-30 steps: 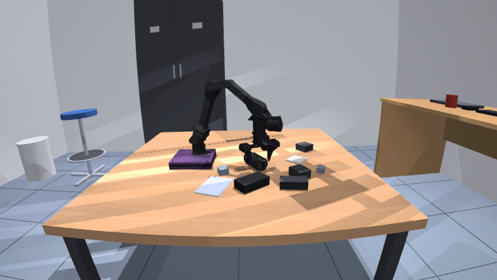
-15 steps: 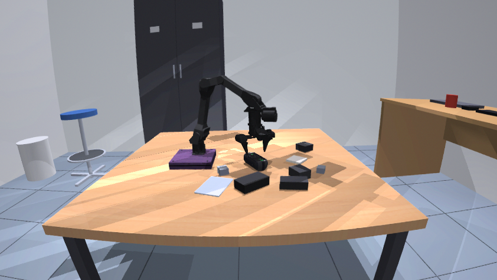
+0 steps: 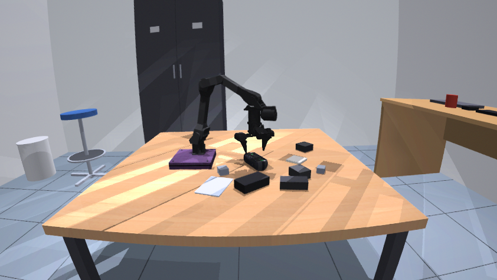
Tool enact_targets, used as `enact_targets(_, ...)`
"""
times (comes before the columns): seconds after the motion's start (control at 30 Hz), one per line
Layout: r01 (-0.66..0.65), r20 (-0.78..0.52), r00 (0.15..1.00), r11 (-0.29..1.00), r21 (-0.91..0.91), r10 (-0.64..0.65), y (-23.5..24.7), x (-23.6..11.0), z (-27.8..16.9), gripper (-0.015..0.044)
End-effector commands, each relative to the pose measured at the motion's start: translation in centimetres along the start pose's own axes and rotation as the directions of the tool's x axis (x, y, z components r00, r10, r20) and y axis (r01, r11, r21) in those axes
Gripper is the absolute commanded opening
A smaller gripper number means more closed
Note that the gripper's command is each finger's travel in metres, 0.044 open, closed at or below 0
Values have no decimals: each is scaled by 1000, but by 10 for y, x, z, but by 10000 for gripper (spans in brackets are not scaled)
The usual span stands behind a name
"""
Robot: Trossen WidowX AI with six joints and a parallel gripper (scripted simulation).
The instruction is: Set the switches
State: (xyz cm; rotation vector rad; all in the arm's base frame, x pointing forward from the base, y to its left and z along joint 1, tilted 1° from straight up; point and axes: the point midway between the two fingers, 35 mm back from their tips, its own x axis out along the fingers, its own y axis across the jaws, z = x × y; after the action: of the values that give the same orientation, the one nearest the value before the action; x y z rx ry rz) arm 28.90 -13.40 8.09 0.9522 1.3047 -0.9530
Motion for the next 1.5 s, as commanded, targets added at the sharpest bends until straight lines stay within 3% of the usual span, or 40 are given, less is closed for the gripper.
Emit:
enact_targets(0.0,-13,13,1000,1000,1,13,2,-31,3,440)
enact_targets(0.23,-14,13,1000,1000,0,14,2,-43,2,440)
enact_targets(0.8,-14,13,1000,1000,0,14,2,-43,2,0)
enact_targets(1.27,-14,13,1000,1000,0,14,2,-43,2,0)
enact_targets(1.47,-15,13,1000,1000,0,15,2,-43,3,157)
